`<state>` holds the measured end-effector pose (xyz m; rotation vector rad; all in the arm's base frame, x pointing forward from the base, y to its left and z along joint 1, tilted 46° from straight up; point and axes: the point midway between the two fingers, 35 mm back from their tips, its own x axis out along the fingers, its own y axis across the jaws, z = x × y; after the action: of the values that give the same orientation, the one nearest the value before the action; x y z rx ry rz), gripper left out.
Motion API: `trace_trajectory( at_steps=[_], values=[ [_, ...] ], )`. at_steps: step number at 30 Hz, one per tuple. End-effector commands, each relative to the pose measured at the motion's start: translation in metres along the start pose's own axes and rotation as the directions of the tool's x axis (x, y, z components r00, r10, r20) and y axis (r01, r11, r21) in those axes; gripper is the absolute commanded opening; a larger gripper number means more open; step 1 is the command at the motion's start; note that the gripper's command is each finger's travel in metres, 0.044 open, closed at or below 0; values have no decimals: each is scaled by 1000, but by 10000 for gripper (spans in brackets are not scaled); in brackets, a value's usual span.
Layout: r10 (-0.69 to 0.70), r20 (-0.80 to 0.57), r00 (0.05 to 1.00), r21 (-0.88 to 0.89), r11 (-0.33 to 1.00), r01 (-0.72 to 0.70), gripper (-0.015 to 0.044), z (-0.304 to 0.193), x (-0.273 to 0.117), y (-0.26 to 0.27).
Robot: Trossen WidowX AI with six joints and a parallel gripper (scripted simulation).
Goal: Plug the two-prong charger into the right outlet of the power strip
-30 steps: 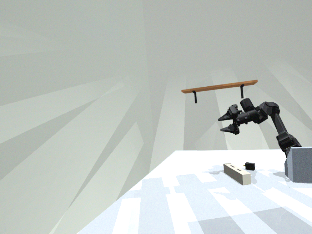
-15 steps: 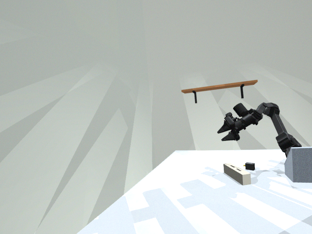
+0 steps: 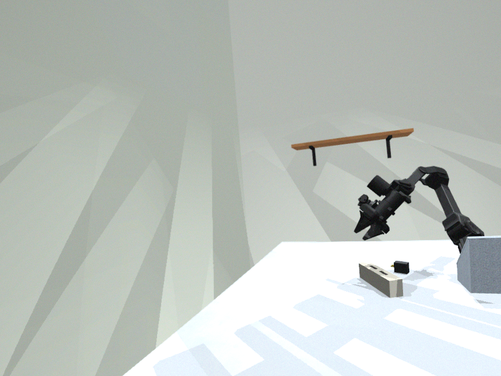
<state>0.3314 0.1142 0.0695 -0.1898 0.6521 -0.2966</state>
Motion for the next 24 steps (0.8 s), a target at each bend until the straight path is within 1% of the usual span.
trace_trajectory(
  at_steps=[1, 12, 24],
  values=[
    [-39, -54, 998, 6, 999, 39, 440, -3, 3, -14],
    [-167, -220, 961, -32, 986, 163, 440, -23, 6, -57],
    [-301, -393, 869, -90, 953, 290, 440, -44, -4, -106]
  ],
)
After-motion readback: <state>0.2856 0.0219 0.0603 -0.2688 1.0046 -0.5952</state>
